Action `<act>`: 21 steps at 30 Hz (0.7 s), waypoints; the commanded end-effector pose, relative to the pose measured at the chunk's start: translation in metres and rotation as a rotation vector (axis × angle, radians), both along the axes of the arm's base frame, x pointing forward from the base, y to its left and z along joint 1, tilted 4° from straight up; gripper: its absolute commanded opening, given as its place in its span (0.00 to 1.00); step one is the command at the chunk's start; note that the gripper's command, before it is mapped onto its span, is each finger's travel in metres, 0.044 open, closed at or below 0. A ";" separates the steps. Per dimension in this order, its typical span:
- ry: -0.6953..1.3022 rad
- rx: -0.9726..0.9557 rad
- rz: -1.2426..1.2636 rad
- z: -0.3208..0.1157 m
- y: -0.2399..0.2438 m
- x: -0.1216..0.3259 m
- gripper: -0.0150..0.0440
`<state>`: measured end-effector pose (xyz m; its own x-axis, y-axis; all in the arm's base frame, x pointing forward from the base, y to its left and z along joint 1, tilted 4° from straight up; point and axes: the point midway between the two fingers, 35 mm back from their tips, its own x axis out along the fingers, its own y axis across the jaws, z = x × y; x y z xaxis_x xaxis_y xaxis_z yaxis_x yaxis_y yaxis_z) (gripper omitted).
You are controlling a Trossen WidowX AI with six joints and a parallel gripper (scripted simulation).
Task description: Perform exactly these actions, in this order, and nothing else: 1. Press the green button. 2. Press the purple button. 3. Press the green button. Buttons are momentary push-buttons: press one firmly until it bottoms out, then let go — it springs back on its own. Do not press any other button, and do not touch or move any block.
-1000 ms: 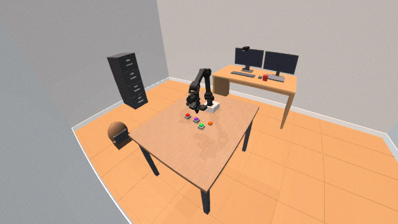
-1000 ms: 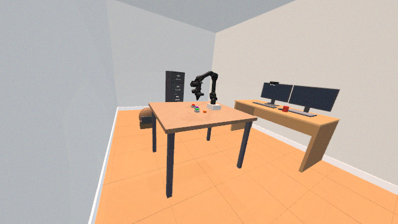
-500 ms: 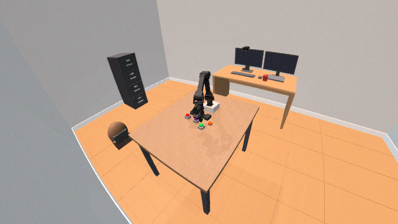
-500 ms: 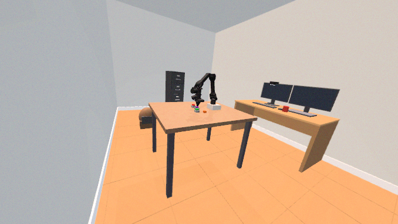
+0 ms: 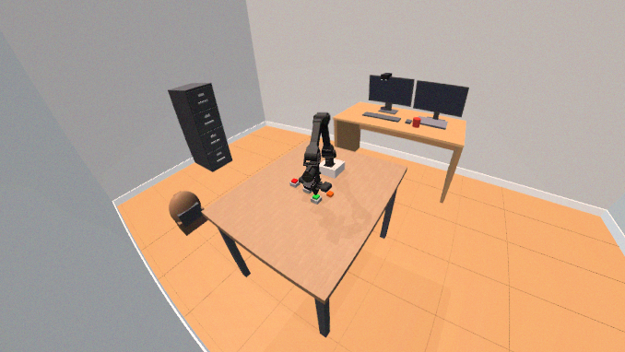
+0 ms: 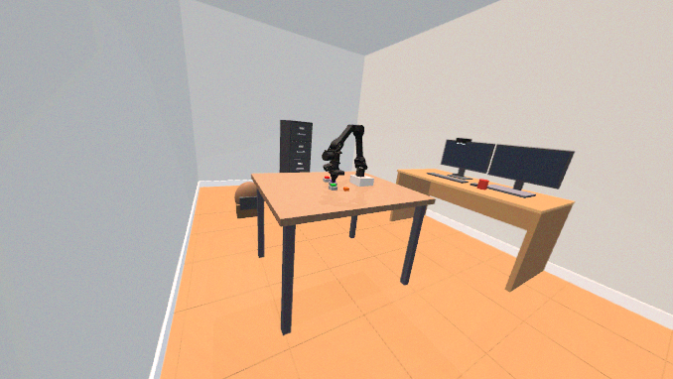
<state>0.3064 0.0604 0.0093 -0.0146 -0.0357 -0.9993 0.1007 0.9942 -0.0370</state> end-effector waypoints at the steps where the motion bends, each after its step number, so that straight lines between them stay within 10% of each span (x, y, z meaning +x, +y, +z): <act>1: 0.014 -0.002 -0.005 -0.010 -0.001 -0.003 0.29; 21: 0.014 -0.002 -0.005 -0.020 -0.001 -0.004 0.29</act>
<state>0.3052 0.0596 -0.0076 -0.0170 -0.0362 -0.9992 0.1022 0.9940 -0.0378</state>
